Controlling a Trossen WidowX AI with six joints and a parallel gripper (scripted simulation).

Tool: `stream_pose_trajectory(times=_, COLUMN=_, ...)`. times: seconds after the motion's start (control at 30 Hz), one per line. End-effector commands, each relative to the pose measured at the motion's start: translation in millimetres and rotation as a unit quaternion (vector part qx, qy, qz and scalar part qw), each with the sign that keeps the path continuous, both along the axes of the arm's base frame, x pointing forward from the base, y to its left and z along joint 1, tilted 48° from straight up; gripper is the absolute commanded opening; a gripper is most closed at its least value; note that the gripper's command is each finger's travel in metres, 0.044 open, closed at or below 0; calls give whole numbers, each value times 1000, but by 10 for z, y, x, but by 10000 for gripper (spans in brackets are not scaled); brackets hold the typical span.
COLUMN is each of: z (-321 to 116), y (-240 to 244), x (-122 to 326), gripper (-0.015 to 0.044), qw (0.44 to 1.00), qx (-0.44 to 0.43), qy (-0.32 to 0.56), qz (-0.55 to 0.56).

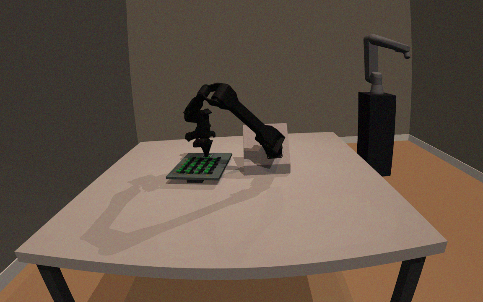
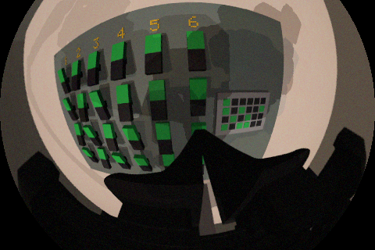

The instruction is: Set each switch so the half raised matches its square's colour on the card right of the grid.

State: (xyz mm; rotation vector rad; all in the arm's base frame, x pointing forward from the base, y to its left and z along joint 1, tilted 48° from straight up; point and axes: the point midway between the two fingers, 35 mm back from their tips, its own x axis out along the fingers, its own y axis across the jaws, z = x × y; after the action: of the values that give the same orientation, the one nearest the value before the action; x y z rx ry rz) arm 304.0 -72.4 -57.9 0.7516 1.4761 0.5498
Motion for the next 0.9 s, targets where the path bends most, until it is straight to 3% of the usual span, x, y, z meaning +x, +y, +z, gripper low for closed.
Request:
stream_pose_trajectory(times=0.0, z=-3, y=7, x=5, gripper=0, qw=1000, qx=1, qy=0, qz=-2)
stream_pose_trajectory(times=0.87, z=-26, y=33, x=7, gripper=0, qw=1000, qx=2, qy=0, qz=-2)
